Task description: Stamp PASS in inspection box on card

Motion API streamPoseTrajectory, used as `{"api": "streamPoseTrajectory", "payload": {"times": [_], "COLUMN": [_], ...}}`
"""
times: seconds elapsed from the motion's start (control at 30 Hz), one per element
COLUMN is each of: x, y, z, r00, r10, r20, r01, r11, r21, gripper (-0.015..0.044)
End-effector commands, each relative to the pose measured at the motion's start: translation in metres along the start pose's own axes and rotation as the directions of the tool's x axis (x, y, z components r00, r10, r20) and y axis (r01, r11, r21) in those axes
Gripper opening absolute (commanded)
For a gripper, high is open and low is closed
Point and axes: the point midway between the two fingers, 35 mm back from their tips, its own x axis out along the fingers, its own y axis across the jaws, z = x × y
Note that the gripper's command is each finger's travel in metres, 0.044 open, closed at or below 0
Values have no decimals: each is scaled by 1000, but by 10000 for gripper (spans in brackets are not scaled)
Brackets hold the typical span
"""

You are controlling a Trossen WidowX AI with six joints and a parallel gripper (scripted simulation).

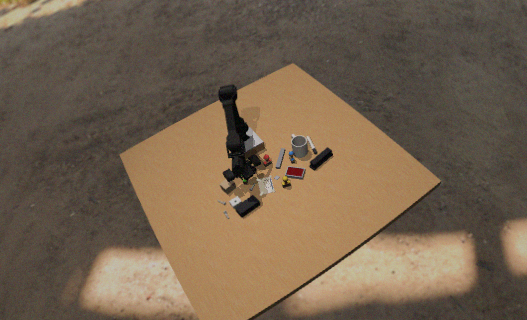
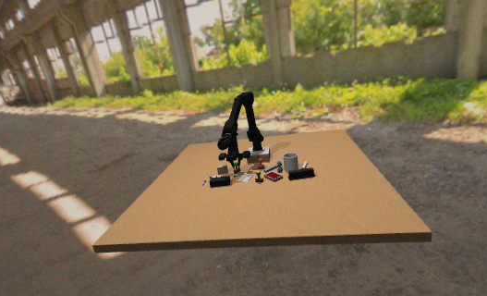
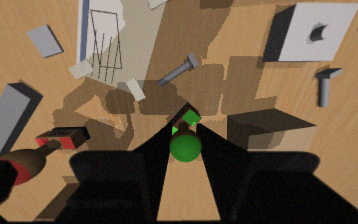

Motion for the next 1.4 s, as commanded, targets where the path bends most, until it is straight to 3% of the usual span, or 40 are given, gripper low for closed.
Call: {"api": "streamPoseTrajectory", "payload": {"times": [0.0, 0.13, 0.23, 1.37], "x": [0, 0, -1, -17], "y": [0, 0, 0, -1], "z": [0, 0, 0, 2], "r00": [1000, 1000, 1000, 1000], "r10": [0, 0, -1, -4], "r20": [1, 1, 1, -1], "r01": [0, 0, 1, 4], "r11": [1000, 1000, 1000, 1000], "r21": [0, 0, 0, 0], "gripper": [107, 81, 2, 0]}}
